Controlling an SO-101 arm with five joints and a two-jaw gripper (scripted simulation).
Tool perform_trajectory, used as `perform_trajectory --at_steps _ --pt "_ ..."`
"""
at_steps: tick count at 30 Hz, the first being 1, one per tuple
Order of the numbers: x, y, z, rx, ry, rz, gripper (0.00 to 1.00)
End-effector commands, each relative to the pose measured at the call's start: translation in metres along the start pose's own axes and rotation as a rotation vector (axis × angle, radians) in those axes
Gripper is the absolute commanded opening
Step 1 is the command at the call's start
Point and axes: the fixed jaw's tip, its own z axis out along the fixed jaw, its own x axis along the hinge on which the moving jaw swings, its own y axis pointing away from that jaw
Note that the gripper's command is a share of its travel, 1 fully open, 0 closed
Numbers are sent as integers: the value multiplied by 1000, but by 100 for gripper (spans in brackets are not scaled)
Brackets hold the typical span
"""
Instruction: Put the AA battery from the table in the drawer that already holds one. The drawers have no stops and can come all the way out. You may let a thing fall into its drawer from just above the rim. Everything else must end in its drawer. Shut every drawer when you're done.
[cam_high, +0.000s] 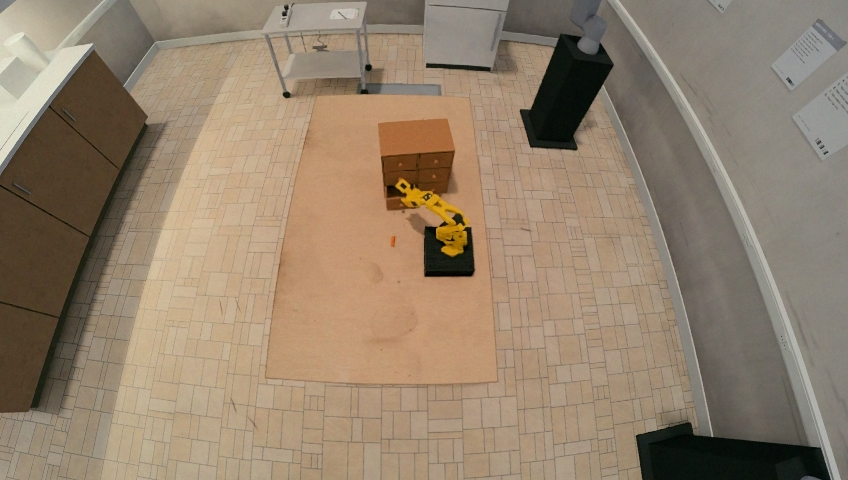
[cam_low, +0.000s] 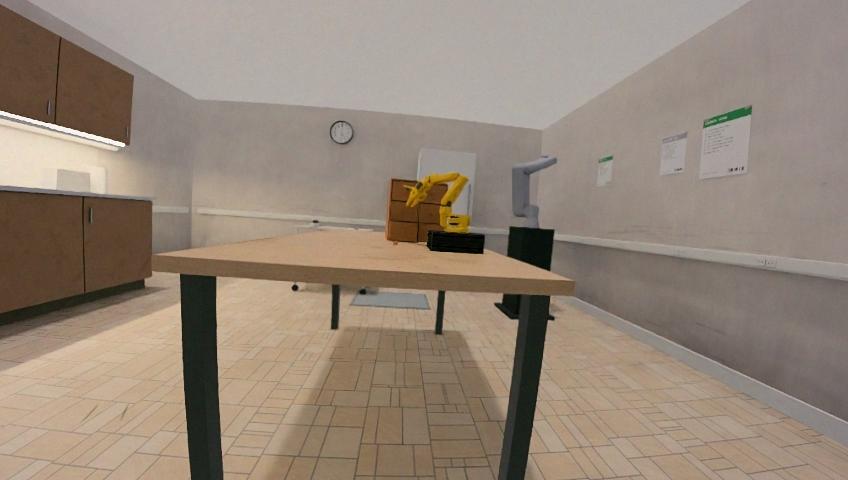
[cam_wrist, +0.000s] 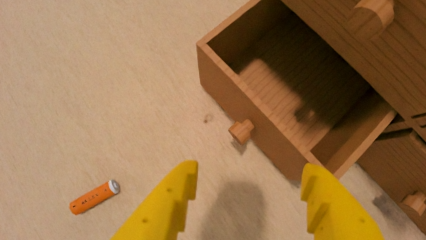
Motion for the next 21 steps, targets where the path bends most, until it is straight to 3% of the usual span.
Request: perform_trajectory --at_steps 1,21 --pt "-4 -2 0 5 -12 15 21" --pt "-6 -3 0 8 -12 18 21"
